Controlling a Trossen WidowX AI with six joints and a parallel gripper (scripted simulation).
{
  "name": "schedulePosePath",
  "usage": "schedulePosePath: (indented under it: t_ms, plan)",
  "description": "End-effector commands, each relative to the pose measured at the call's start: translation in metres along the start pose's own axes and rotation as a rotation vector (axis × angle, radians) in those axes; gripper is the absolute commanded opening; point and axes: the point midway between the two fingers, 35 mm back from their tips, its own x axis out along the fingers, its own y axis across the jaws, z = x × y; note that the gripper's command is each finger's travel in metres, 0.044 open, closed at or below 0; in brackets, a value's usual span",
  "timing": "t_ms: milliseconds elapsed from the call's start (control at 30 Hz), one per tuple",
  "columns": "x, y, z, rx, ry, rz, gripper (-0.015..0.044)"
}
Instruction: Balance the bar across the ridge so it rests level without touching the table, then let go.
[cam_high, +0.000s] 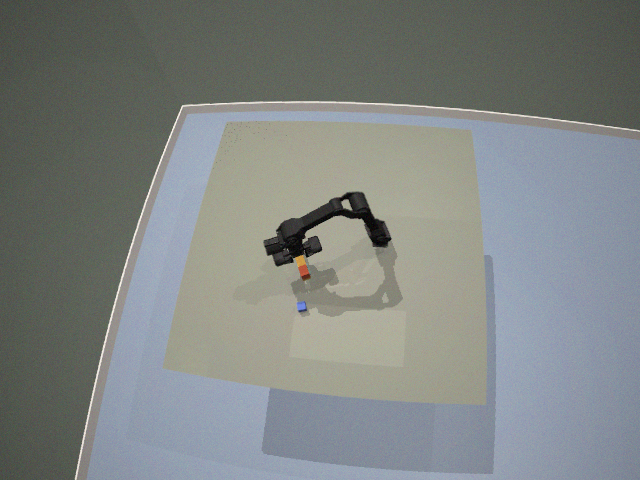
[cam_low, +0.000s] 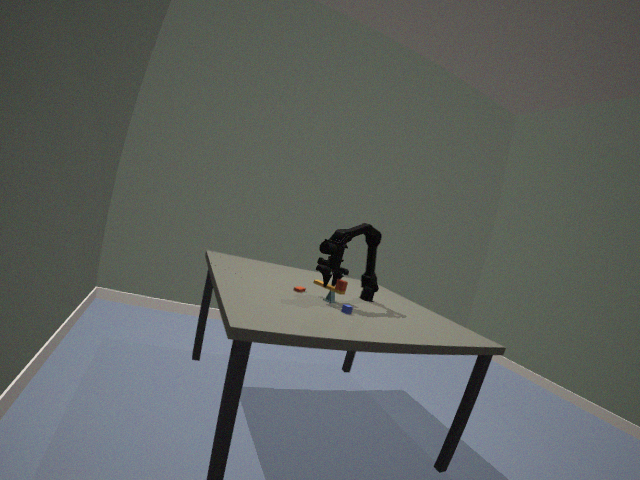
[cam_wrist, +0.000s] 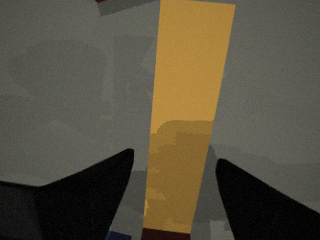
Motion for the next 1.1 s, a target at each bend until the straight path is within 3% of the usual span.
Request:
schedulePosePath:
  t_ms: [0,100,233,533,1067]
  plan:
    - [0.000,0.000,0.000,0.000,0.000,-0.002,0.0369]
    - [0.000,0.000,0.000,0.000,0.000,-0.002,0.0440]
    - [-0.007,0.001,0.000,0.000,0.000,-0.001,0.0440]
    - [-0.098,0.001,0.000,0.000,0.000,0.000,0.0440]
    - [-0.100,0.001,0.000,0.000,0.000,0.000,0.0440]
